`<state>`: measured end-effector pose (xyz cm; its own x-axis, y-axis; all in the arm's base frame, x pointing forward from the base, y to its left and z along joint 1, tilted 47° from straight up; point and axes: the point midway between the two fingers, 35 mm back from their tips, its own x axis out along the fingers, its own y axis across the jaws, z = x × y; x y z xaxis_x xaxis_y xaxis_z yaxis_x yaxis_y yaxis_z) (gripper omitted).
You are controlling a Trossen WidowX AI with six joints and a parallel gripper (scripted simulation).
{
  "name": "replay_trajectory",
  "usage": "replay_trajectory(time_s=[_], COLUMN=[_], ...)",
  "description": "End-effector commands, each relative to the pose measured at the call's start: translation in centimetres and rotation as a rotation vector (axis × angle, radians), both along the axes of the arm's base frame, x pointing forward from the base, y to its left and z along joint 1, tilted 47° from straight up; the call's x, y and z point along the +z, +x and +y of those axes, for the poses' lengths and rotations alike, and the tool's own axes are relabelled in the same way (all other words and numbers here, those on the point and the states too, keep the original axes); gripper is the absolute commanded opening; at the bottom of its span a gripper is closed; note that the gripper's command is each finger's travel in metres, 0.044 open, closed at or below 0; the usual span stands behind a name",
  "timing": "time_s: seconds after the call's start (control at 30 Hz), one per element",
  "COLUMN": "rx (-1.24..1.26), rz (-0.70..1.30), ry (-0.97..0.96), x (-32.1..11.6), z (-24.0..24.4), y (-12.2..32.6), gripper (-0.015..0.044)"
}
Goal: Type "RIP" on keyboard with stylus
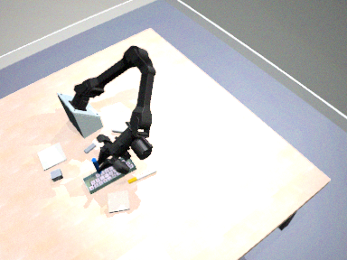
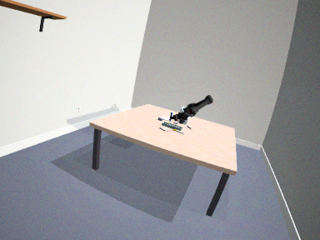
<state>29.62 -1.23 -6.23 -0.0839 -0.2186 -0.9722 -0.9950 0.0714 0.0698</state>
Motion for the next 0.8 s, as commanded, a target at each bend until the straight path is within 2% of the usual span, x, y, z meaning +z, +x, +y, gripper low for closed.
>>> replay_trajectory(time_s=[0.0,0.77], rx=[-0.006,-0.006], rz=[-0.002,-0.001], ry=[-0.001,-0.001], x=[-0.15,-0.81], z=[0.07,0.78], y=[0.01,0.01], gripper=[0.0081,0.0081])
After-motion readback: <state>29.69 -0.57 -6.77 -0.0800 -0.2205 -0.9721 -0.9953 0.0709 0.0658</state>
